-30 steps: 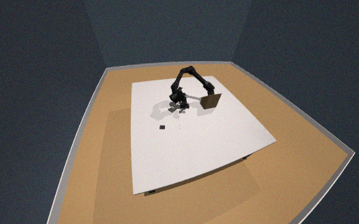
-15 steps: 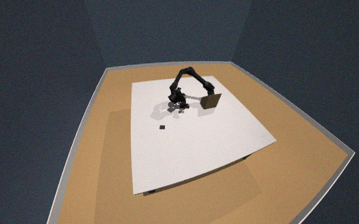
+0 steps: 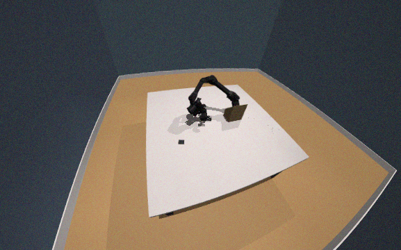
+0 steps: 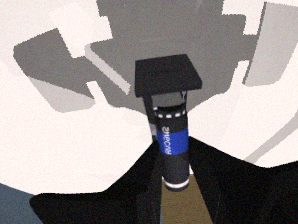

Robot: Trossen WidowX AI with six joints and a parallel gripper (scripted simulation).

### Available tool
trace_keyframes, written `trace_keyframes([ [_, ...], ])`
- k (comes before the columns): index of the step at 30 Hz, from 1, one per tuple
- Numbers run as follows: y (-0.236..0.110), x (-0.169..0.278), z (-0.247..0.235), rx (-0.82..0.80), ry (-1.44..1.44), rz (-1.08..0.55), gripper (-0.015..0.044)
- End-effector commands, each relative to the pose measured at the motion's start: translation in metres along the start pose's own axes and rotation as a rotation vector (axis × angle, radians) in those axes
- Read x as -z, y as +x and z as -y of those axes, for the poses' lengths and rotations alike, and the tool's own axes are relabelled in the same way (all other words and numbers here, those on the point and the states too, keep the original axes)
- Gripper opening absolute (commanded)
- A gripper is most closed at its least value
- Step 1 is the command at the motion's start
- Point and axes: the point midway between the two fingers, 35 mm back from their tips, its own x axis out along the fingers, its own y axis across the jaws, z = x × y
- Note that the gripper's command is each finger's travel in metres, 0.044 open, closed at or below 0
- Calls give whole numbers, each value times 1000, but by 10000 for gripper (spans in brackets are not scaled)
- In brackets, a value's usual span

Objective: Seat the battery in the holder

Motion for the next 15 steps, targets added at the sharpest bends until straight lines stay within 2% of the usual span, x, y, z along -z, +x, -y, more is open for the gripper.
trace_keyframes([
  [1,-2,-5,-1,-3,1,4,61],
  [15,-5,-11,-1,2,1,-4,61],
])
